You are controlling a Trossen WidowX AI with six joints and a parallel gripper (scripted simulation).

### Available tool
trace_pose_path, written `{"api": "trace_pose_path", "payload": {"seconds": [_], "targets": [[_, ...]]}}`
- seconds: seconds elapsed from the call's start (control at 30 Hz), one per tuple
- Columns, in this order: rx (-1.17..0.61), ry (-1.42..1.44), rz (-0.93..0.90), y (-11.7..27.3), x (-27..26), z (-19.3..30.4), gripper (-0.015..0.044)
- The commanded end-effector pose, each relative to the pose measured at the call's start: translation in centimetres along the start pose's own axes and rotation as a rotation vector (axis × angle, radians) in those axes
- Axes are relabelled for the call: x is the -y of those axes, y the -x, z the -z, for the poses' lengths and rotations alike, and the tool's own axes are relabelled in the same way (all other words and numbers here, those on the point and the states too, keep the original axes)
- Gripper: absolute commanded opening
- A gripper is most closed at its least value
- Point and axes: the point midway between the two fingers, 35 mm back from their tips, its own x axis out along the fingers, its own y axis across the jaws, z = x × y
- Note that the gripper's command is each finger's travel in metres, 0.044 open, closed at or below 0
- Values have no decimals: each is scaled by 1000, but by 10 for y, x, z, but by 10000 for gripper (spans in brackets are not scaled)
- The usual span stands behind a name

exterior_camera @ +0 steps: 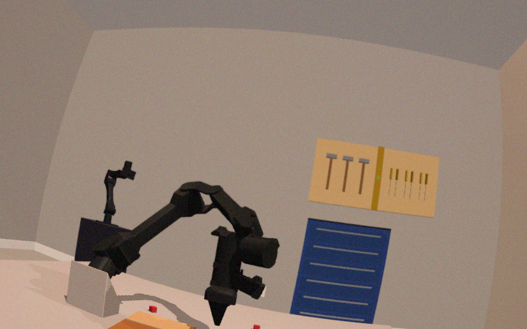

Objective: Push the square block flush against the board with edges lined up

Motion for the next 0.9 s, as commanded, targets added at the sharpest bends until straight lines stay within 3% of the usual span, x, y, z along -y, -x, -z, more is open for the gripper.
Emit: {"api": "trace_pose_path", "payload": {"seconds": [0.0,0.87], "targets": [[3,102,6,5,-7,9,0],[-8,992,2,12,-60,92,0]]}}
